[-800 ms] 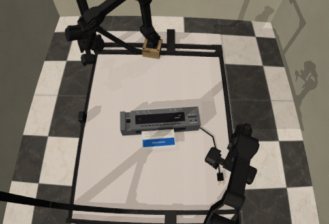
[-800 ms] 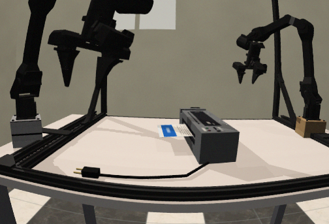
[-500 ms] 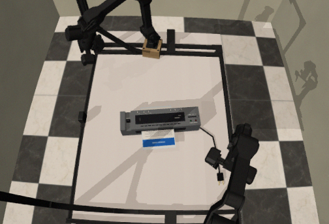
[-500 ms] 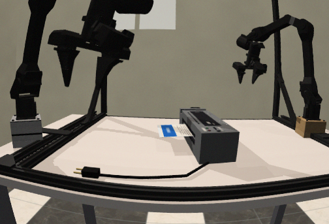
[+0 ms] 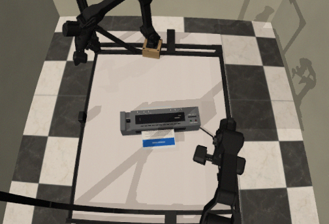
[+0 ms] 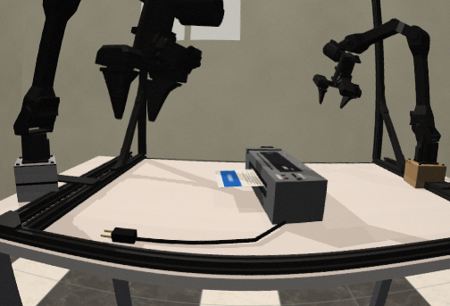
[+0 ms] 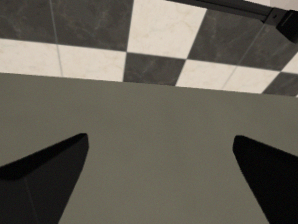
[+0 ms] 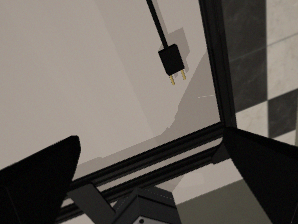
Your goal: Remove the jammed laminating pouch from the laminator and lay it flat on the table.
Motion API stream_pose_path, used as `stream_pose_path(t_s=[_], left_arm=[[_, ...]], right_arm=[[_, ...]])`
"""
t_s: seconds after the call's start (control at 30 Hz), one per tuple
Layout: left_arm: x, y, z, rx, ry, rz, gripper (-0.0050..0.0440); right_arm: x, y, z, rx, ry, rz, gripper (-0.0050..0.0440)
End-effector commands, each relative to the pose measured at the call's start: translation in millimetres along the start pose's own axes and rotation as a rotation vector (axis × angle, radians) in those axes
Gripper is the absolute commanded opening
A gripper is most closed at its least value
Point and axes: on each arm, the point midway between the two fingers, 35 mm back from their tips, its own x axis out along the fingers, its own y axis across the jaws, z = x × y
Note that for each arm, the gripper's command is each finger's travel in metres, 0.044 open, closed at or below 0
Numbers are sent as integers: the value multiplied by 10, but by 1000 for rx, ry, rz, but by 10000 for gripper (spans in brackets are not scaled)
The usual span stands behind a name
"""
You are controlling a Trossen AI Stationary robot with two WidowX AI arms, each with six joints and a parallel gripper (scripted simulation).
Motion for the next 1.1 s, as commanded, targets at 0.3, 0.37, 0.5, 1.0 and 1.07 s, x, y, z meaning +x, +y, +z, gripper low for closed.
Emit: stream_pose_path(t_s=[0.3, 0.37, 0.5, 1.0, 1.07], left_arm=[[-765, -323, -927, 395, 360, -235, 440], [-866, -337, -972, 410, 361, -264, 440], [-1272, -445, -1298, 594, 477, -416, 440], [-2220, -566, -1743, 899, 623, -782, 440], [-2472, -583, -1828, 967, 647, -883, 440]], right_arm=[[-98, 935, -28, -393, -93, 10, 440], [-132, 1087, -86, -457, -109, 22, 440], [-132, 1570, -232, -670, -142, 27, 440], [-163, 2049, -508, -895, -185, 36, 440], [-163, 2049, -508, -895, -185, 36, 440]])
